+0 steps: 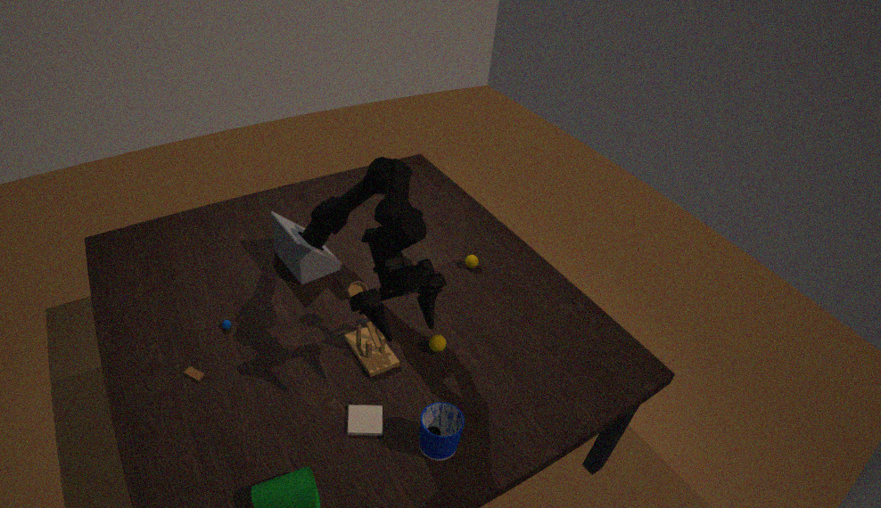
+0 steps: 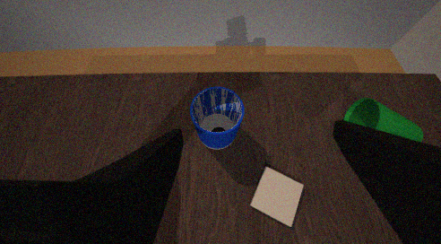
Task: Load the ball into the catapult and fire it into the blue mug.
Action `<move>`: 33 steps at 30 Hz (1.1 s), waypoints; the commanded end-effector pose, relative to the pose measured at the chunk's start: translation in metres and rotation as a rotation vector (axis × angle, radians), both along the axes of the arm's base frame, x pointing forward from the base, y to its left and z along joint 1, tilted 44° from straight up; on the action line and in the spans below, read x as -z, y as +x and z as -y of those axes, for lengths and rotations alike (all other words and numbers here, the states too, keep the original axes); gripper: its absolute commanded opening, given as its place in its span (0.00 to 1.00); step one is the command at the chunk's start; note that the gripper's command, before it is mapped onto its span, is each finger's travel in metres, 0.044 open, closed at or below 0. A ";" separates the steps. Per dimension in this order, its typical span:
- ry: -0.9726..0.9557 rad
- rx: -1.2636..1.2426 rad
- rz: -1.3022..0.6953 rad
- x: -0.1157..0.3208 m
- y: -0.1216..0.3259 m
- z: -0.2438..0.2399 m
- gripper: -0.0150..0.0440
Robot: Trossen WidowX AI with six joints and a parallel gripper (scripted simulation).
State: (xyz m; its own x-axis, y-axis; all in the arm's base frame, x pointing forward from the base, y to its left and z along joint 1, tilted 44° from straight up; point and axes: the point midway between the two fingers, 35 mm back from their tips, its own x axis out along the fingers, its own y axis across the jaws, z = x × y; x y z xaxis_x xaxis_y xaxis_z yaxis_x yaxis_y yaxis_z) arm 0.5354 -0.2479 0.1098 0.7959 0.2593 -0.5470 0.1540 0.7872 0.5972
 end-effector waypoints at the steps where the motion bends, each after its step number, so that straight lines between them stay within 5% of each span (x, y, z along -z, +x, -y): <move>1: 0.020 -0.002 0.005 0.002 0.002 -0.002 1.00; 33: 0.013 0.009 0.010 0.010 -0.004 -0.002 1.00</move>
